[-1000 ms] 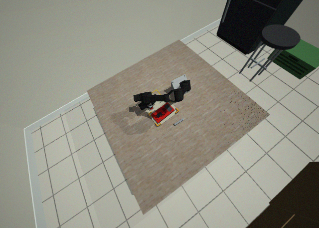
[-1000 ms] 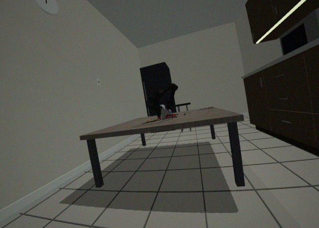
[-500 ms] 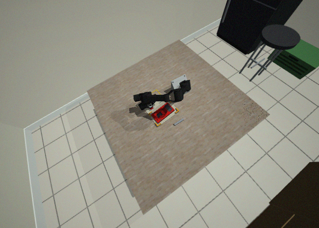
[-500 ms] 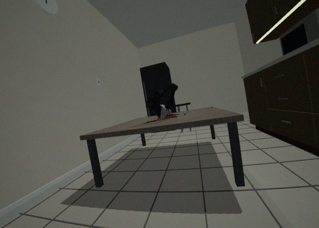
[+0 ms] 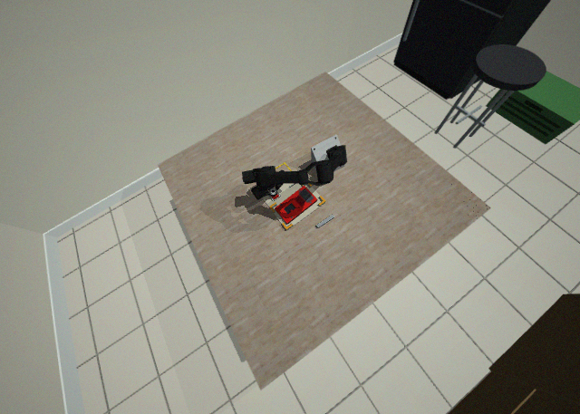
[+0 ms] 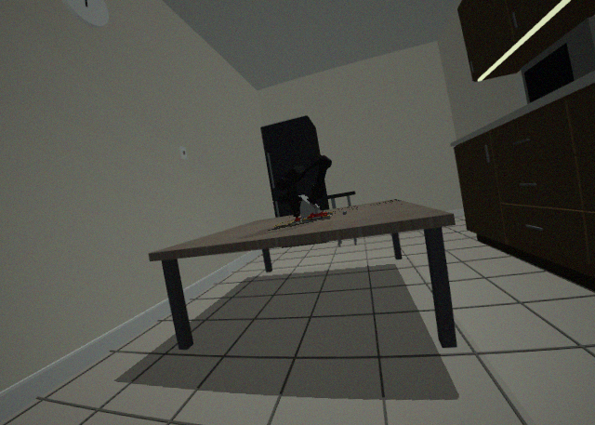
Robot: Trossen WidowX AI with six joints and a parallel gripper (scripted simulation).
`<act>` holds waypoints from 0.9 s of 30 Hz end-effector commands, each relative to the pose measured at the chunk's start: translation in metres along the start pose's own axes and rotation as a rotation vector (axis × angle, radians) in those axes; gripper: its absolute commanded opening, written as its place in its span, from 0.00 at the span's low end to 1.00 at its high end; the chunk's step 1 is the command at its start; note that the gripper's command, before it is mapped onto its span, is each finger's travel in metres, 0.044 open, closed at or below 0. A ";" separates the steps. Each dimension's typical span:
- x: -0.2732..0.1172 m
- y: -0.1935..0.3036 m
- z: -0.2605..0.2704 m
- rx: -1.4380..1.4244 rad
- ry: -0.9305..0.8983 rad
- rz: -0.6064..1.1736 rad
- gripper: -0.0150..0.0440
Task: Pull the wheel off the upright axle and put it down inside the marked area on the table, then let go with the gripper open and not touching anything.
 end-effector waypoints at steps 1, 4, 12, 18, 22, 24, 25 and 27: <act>-0.005 -0.001 0.001 -0.002 -0.008 -0.001 0.25; -0.006 -0.001 0.001 -0.002 -0.008 -0.001 0.25; -0.009 -0.001 0.001 -0.002 -0.008 -0.001 0.25; -0.011 -0.001 0.001 -0.001 -0.007 -0.001 0.25; -0.012 -0.001 0.001 -0.001 -0.007 0.000 0.25; -0.013 -0.001 0.001 -0.001 -0.007 0.000 0.25; -0.013 -0.001 0.001 -0.001 -0.007 0.000 0.25; -0.014 -0.001 0.001 -0.001 -0.007 0.000 0.25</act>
Point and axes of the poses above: the point midway between the two fingers, 35 mm back from their tips, its own x axis out along the fingers, its own z axis across the jaws, y = z × x, the point moved 4 cm from there along -x, back along the fingers, and after that the axes turned 11 degrees about x, right-handed, at the moved point
